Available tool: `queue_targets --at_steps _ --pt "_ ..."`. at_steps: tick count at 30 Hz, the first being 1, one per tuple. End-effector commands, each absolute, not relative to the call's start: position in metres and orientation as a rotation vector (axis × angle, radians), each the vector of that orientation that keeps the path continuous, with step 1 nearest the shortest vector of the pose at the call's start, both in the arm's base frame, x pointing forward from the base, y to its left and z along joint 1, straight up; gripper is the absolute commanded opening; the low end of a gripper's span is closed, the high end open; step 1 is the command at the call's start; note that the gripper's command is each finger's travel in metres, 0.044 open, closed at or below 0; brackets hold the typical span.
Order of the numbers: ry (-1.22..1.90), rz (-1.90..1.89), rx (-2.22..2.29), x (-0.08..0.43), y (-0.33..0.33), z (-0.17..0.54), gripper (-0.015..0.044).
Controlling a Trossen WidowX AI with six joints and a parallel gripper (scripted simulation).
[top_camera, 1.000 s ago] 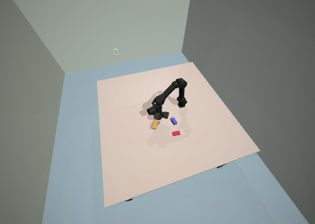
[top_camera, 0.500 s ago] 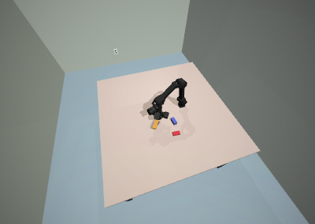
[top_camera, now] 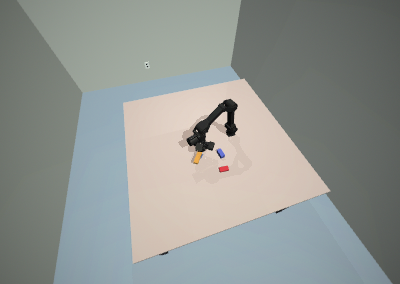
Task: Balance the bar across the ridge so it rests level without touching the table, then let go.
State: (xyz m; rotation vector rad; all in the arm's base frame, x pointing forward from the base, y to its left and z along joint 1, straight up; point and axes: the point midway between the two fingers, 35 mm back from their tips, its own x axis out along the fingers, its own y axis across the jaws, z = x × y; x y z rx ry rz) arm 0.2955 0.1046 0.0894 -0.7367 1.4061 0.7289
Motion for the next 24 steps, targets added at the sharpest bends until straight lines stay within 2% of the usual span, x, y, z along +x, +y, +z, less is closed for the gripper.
queue_targets --at_steps 1,24 --pt "1.407 0.729 -0.737 0.2955 0.1046 0.0893 0.0170" --pt "1.407 0.729 -0.737 0.2955 0.1046 0.0893 0.0185"
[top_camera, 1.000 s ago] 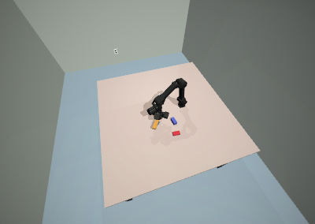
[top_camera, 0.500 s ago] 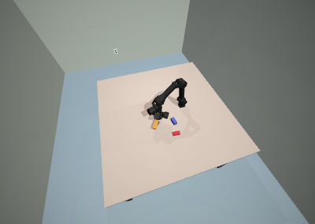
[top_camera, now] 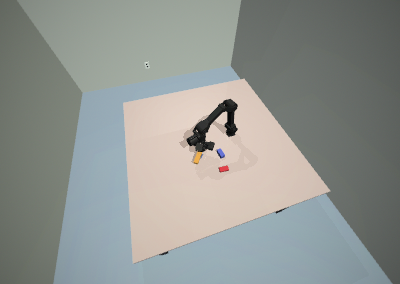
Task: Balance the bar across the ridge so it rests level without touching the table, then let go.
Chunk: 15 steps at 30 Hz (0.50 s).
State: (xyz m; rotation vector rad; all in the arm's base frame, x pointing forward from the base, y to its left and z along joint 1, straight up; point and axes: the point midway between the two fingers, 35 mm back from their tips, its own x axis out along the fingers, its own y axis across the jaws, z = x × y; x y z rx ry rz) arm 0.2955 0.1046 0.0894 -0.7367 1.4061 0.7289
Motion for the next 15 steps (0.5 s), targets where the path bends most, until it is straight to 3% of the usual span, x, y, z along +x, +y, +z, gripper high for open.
queue_targets --at_steps 1,6,15 --pt "1.407 0.729 -0.737 0.2955 0.1046 0.0893 0.0185" --pt "1.407 0.729 -0.737 0.2955 0.1046 0.0893 0.0185" --pt "1.407 0.729 -0.737 0.2955 0.1046 0.0893 0.0421"
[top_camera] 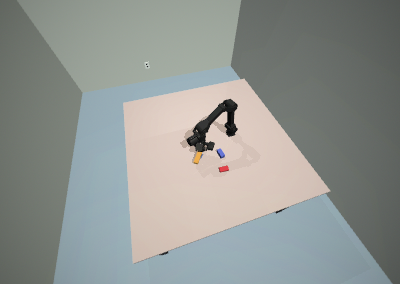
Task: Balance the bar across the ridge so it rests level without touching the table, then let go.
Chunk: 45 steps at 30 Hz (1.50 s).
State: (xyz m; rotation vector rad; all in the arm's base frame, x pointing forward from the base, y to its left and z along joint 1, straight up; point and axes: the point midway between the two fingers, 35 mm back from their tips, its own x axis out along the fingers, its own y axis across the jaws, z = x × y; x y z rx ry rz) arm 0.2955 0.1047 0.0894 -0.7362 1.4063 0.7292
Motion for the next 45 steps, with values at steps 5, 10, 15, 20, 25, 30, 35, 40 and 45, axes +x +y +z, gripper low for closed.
queue_targets --at_steps 5,10,15,20,25,30,35,40,45 --pt "1.406 0.729 -0.737 0.297 0.105 0.097 0.0440" --pt "1.406 0.729 -0.737 0.297 0.105 0.159 0.0440" --pt "1.406 0.729 -0.736 0.292 0.103 0.189 0.0440" --pt "1.406 0.729 -0.736 0.292 0.103 0.189 0.0440" --pt "1.406 0.729 -0.736 0.292 0.103 0.189 0.0440" --pt "1.406 0.729 -0.736 0.292 0.103 0.189 0.0440" --pt "1.406 0.729 -0.736 0.292 0.103 0.189 0.0440" --pt "1.406 0.729 -0.736 0.292 0.103 0.189 0.0440" --pt "1.406 0.729 -0.736 0.292 0.103 0.189 0.0440"
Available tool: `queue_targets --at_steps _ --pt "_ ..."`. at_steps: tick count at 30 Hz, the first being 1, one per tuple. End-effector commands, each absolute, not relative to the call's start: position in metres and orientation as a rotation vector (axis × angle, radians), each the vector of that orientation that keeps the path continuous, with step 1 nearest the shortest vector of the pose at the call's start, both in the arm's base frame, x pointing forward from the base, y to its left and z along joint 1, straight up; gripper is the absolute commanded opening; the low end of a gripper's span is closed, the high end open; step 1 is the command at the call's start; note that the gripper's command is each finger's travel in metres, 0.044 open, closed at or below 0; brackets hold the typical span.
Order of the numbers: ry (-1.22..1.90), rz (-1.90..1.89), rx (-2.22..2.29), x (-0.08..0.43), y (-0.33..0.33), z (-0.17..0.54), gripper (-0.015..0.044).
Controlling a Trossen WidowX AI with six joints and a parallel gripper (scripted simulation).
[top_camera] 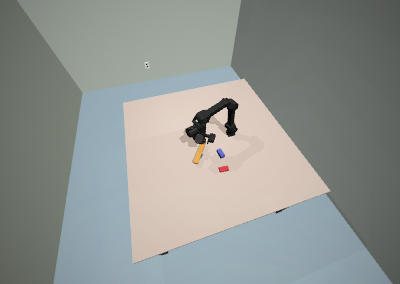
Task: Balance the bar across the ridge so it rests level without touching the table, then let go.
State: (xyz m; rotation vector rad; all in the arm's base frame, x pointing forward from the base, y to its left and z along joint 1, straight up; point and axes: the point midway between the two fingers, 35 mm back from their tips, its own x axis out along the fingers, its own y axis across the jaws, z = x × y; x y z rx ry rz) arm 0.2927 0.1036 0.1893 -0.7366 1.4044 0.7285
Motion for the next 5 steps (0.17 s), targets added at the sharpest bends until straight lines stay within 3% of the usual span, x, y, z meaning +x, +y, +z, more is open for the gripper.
queue_targets --at_steps 1,5 --pt "1.406 0.729 -0.736 0.2923 0.1035 0.1894 0.0440" --pt "1.406 0.729 -0.736 0.2923 0.1035 0.1894 0.0440"
